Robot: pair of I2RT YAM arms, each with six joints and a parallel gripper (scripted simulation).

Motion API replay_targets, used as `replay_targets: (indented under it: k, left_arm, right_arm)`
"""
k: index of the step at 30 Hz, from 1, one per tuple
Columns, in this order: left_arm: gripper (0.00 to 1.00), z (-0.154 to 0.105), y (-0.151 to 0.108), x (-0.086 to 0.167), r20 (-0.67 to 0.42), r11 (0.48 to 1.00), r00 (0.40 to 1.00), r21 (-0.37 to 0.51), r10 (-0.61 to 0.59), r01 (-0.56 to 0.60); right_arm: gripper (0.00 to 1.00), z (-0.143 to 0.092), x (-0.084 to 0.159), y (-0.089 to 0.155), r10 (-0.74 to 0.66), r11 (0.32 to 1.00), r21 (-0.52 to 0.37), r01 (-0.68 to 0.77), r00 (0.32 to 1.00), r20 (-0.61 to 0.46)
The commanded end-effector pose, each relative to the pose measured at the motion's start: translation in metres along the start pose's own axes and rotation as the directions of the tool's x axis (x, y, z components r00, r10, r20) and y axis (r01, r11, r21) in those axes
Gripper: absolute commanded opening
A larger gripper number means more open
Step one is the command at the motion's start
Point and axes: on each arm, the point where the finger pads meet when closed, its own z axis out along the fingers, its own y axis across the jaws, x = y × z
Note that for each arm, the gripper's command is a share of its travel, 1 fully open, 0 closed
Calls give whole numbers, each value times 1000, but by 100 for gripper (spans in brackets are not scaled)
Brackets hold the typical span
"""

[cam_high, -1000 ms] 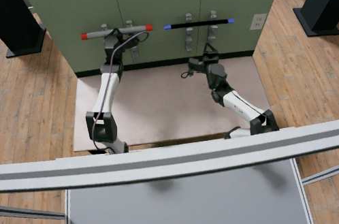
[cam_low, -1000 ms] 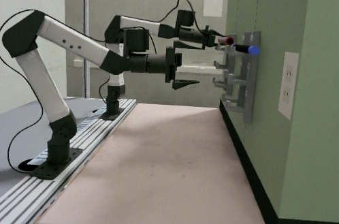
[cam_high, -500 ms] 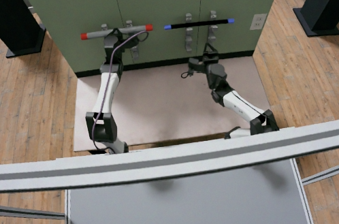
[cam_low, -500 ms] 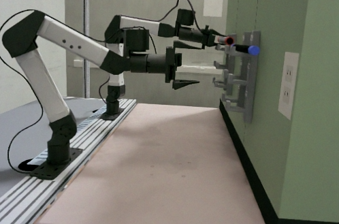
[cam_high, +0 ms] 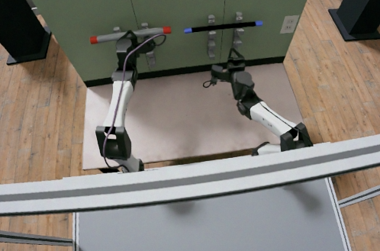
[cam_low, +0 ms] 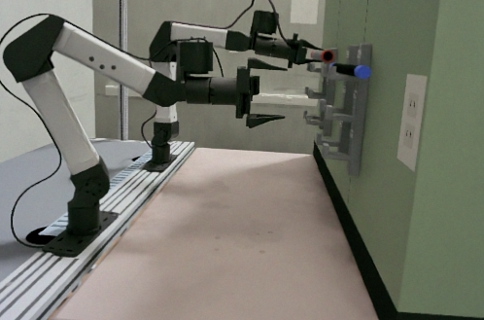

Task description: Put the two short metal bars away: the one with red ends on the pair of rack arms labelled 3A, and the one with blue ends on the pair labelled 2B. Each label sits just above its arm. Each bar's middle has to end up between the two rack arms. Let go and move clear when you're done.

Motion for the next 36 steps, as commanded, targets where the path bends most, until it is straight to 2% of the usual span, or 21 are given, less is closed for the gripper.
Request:
replay_targets:
  k: [1, 36]
  left_arm:
    - [0, -17, 50, 6, -5, 993, 1000, -121, -16, 16]
    - [0, -22, 56, 6, -5, 993, 1000, -121, -16, 16]
  right_arm:
    - [100, -1, -2, 11, -11, 1000, -16, 11, 1000, 2]
    - [100, -1, -2, 11, -11, 1000, -16, 11, 1000, 2]
